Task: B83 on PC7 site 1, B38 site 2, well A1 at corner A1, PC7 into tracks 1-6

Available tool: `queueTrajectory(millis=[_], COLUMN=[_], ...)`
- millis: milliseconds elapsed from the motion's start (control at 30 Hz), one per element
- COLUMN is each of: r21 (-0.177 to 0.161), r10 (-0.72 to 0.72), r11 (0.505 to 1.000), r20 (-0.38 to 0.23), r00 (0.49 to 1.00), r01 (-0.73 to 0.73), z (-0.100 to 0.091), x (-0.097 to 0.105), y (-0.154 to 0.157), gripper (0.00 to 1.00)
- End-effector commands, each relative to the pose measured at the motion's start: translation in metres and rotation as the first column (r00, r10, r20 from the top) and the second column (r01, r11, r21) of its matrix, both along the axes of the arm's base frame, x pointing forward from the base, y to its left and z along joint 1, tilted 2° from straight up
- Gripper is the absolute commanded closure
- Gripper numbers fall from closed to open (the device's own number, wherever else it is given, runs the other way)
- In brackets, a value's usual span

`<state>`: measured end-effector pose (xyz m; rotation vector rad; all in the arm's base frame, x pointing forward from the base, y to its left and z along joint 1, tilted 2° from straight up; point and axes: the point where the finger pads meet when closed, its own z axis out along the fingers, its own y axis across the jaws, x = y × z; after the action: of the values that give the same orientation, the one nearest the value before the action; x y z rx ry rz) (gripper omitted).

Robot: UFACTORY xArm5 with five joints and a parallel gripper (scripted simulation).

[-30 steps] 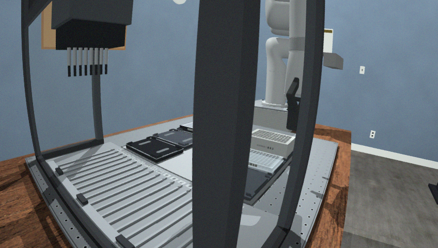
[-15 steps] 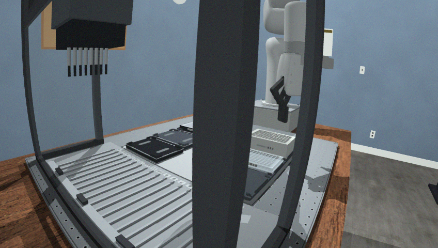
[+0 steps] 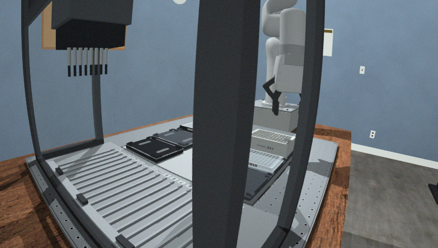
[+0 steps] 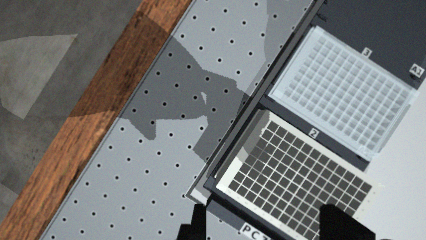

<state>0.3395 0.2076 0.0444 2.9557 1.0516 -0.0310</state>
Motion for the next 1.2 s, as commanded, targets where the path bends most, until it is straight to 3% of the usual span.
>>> queueTrajectory(millis=[0, 200, 367, 467, 967, 1167], r21=[-0.013, -0.012, -0.009, -0.007, -0.007, -0.007], r10=[-0.168, -0.298, -0.452, -0.538, -0.542, -0.542], r11=[0.986, 0.955, 0.892, 0.842, 0.84, 0.84], r20=[0.028, 0.031, 0.035, 0.037, 0.037, 0.037], r00=[0.985, 0.954, 0.892, 0.842, 0.84, 0.84], r01=[0.168, 0.298, 0.452, 0.539, 0.542, 0.542], z=[0.003, 0.003, 0.003, 0.003, 0.003, -0.007], x=[-0.02, -0.036, -0.056, -0.056, -0.056, -0.056], y=[-0.014, -0.025, -0.039, -0.039, -0.039, -0.039], gripper=[0.19, 0.19, 0.19, 0.19, 0.19, 0.19])
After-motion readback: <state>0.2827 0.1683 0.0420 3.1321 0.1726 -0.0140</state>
